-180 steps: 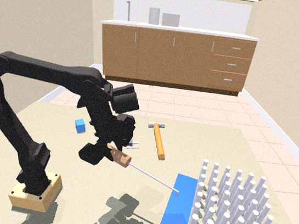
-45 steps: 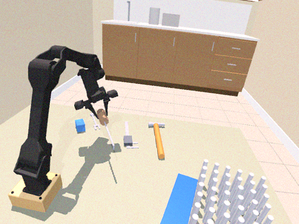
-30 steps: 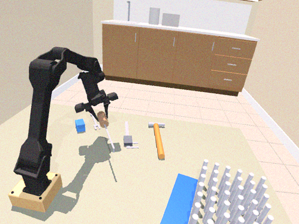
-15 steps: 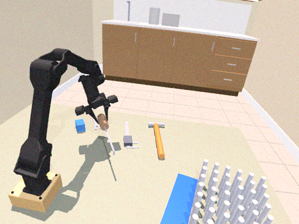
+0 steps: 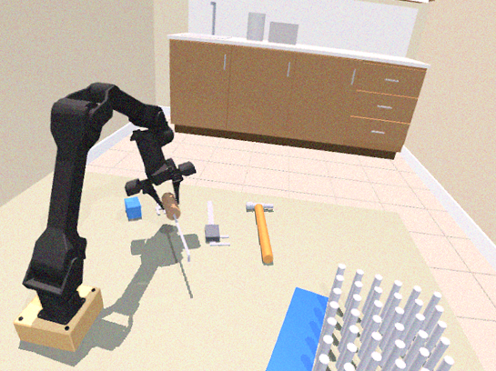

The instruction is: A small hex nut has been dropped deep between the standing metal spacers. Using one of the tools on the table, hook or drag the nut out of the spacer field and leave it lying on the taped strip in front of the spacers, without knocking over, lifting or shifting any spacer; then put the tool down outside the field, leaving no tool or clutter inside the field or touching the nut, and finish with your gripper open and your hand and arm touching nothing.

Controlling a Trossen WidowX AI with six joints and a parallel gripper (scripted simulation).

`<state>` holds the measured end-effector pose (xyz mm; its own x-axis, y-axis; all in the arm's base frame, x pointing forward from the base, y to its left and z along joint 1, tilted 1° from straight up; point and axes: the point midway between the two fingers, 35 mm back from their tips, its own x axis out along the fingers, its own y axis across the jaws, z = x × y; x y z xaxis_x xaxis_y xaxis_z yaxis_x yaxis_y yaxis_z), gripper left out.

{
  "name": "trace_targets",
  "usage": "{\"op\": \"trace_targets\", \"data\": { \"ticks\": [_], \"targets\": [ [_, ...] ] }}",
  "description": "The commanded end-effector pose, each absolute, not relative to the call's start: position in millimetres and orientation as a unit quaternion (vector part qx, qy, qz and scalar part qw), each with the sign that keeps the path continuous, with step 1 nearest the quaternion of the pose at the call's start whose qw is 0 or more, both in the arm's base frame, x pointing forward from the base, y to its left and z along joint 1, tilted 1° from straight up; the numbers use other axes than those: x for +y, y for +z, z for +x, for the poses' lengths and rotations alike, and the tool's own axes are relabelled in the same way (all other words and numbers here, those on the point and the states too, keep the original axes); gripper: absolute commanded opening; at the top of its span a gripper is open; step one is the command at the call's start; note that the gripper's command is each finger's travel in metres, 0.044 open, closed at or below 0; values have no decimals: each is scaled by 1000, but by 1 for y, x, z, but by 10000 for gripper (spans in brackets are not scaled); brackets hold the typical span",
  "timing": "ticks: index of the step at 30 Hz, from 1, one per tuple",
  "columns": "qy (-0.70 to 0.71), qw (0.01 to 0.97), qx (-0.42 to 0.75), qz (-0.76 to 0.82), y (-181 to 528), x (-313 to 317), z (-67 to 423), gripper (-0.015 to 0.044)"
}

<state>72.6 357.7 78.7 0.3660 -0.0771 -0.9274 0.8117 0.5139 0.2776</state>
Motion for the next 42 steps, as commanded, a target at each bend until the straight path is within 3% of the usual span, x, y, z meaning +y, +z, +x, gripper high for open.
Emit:
{"op": "trace_targets", "data": {
  "ticks": [1,42],
  "targets": [
    [-304,730,471,391,76,358,73,0],
    [-304,730,471,391,40,355,73,0]
  ]
}}
